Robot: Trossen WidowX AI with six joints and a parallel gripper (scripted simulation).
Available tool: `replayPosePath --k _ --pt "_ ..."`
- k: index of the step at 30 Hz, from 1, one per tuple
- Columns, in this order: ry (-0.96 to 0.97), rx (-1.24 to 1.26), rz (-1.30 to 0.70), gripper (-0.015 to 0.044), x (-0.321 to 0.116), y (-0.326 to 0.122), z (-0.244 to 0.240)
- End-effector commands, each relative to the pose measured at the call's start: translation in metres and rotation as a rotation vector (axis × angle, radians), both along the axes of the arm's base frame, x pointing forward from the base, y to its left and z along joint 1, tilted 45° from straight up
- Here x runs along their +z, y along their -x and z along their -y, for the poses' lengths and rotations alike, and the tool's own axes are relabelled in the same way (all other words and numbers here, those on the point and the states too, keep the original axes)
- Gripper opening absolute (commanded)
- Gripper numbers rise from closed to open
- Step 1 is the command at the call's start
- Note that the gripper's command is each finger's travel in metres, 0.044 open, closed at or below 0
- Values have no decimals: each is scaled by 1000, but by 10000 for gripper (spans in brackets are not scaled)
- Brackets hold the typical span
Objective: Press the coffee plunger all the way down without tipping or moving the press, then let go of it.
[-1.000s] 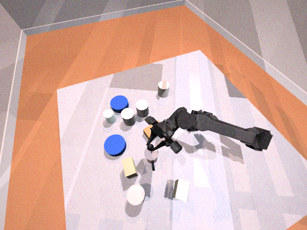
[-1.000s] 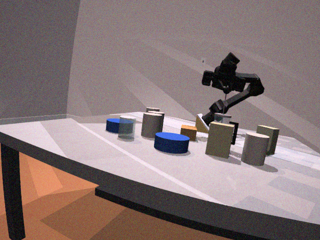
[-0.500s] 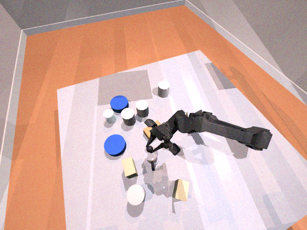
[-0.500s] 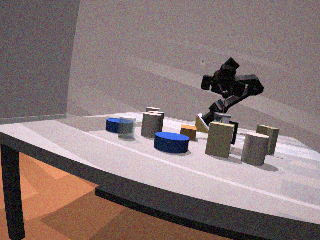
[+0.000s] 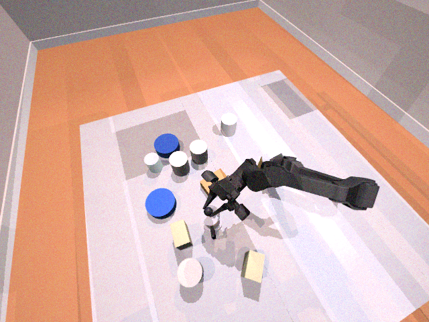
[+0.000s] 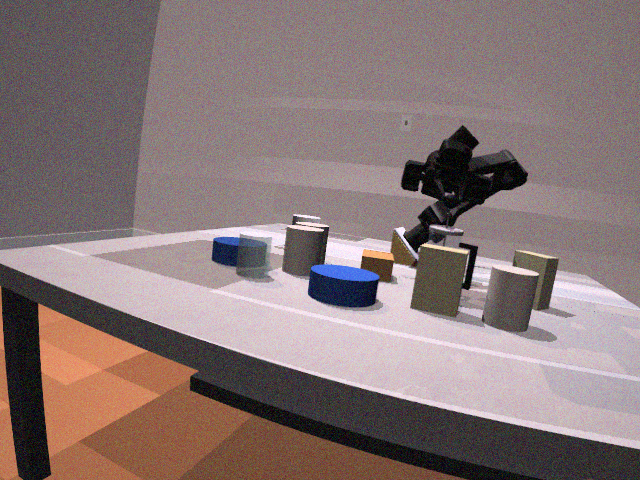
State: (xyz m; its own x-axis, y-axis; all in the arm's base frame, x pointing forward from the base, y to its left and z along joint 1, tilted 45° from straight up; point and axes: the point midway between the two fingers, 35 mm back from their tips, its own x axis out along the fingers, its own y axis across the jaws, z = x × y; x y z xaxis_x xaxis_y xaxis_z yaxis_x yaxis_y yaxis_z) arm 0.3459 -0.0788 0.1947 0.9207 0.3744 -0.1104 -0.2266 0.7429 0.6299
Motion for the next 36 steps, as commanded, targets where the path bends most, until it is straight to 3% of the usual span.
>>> replayPosePath --k 1,36 --pt "-34 38 -46 117 -20 -1 -18" --pt "-34 39 -44 117 -20 -10 -15"
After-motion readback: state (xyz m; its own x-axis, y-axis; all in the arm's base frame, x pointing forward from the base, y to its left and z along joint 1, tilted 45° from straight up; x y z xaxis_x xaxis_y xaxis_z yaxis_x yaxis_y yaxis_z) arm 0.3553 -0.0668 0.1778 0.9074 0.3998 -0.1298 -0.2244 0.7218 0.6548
